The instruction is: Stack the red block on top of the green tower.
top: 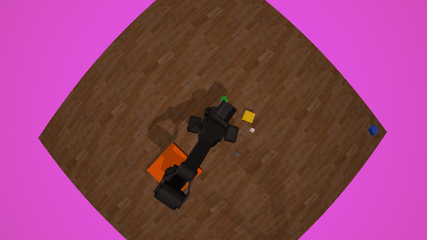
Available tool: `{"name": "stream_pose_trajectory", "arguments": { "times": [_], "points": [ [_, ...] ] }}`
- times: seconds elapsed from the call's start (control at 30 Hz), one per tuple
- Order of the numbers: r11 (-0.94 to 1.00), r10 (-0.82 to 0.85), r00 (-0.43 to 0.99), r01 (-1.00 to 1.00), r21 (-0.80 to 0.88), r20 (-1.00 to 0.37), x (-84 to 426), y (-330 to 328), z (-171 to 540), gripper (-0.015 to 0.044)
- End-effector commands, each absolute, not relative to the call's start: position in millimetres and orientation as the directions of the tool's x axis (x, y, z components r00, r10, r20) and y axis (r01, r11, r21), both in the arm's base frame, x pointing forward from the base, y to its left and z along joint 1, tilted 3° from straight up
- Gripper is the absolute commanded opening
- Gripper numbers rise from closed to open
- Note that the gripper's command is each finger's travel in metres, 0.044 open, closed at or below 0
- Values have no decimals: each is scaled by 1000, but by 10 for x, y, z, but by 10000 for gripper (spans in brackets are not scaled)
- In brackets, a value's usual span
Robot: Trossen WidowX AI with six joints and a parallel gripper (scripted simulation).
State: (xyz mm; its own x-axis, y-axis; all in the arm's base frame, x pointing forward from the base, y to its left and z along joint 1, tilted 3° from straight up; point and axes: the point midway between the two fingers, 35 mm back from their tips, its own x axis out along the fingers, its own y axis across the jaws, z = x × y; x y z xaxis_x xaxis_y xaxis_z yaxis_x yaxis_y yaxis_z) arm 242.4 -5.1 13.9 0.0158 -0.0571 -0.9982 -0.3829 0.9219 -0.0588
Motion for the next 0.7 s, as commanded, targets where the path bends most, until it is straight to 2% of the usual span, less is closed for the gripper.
{"name": "stream_pose_trajectory", "arguments": {
  "times": [0.0,0.37,0.6,0.67],
  "points": [
    [921,-51,16,-385,-53,-999,2424,-43,139,387],
    [921,-51,16,-385,-53,-999,2424,-43,139,99],
    [921,-51,16,-385,-53,-999,2424,-43,139,52],
    [921,-51,16,-385,-53,-999,2426,-42,168,0]
  ]
}}
